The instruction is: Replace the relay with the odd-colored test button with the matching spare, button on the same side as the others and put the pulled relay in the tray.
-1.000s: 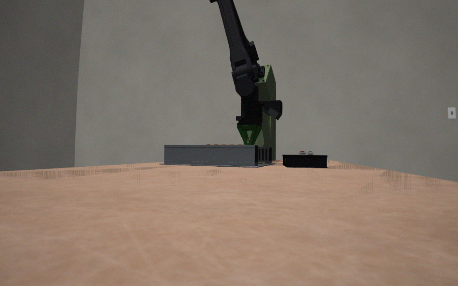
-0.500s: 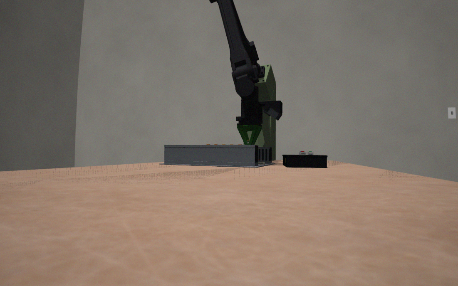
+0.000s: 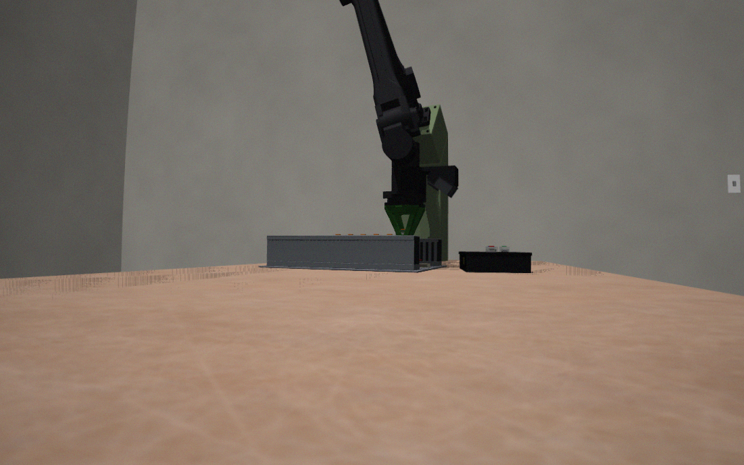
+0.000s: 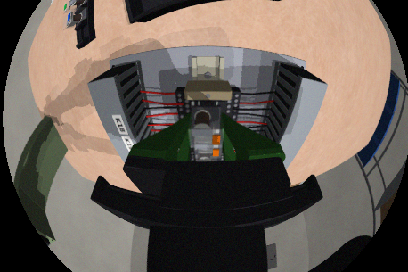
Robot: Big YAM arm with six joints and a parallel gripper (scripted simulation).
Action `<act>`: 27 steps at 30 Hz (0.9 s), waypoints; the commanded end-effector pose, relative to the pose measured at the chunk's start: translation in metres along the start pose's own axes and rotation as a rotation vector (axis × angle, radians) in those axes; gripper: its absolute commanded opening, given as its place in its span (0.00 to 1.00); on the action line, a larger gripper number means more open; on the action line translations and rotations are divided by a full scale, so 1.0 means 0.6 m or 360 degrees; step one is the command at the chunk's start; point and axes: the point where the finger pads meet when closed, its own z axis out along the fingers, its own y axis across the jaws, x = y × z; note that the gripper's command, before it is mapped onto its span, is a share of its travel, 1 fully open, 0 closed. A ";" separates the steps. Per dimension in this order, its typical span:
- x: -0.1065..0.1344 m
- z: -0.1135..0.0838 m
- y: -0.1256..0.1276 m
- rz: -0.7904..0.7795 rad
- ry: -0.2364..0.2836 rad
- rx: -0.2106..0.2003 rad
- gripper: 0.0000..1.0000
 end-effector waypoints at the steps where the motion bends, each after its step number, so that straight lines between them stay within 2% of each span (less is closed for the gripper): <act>1: -0.001 -0.021 -0.037 0.0009 -0.0018 0.0070 0.00; 27: -0.003 -0.027 -0.041 0.0008 -0.0021 0.0072 0.00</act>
